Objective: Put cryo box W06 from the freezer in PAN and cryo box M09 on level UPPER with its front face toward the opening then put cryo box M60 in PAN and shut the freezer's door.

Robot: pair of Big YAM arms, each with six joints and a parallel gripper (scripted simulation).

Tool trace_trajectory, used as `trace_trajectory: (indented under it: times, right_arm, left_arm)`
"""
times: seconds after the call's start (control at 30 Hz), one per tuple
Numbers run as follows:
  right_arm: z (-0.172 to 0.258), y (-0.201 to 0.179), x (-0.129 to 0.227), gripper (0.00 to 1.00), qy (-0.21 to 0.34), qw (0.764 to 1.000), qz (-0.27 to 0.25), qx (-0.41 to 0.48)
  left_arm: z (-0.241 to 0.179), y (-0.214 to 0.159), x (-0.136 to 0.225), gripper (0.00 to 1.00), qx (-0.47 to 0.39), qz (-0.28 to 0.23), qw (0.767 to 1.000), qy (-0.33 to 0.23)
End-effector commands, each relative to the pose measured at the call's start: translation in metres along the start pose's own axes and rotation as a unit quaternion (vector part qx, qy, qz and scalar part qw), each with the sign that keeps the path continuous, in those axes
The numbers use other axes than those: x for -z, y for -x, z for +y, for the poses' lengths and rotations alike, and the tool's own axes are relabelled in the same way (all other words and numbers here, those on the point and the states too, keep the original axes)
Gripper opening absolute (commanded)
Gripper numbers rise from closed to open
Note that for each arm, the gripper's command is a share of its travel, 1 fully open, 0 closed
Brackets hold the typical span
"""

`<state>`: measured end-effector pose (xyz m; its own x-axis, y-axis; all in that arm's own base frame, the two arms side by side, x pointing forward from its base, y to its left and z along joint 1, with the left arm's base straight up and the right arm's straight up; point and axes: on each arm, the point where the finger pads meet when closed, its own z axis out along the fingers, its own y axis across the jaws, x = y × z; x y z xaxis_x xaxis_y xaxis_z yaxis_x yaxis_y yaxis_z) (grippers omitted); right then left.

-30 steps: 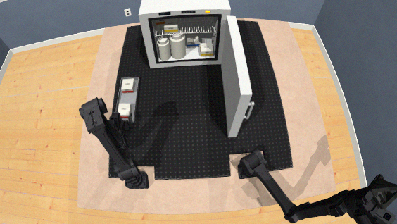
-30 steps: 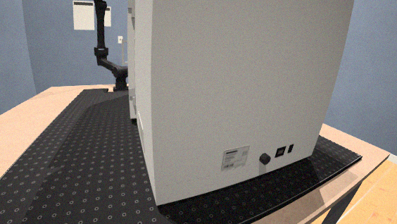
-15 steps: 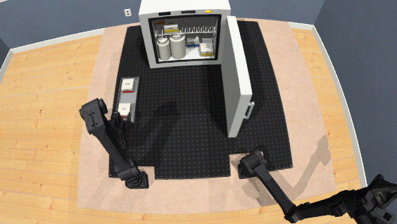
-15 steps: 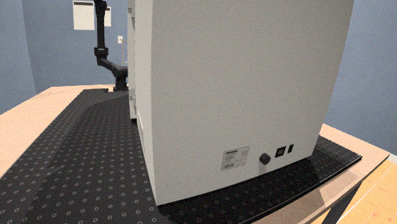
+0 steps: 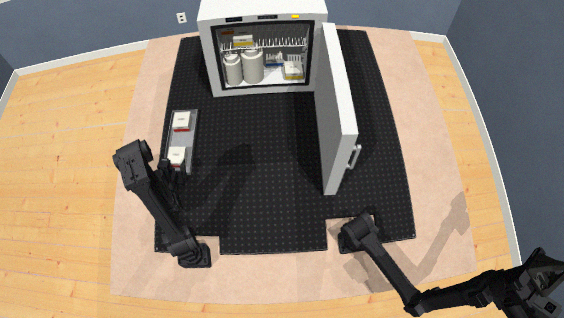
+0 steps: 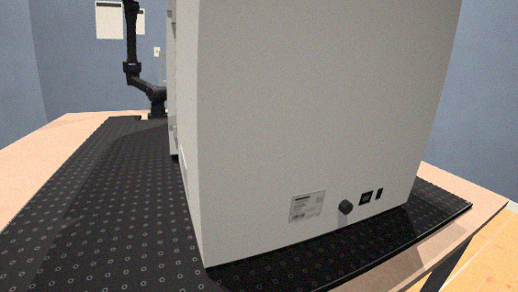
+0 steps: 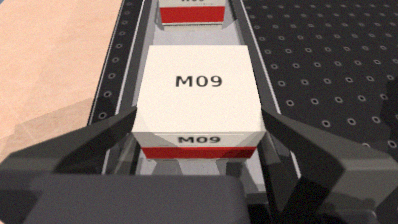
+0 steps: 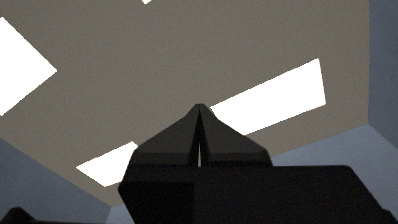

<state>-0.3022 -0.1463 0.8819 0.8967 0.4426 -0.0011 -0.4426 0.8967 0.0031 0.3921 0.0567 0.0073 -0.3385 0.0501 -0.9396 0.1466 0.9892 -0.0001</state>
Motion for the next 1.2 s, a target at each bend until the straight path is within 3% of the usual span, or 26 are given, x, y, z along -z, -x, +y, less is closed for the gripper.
trace_trajectory:
  times: [0.0,1.17]
  right_arm:
    - [0.000,-0.014,-0.003,0.00,0.001,1.000,0.015,0.005]
    - [0.000,-0.014,-0.003,0.00,0.001,1.000,0.015,0.005]
  left_arm:
    - [0.001,0.001,-0.002,0.77,-0.003,-0.007,1.000,0.002]
    - [0.007,0.056,0.017,0.77,-0.006,-0.011,1.000,0.006]
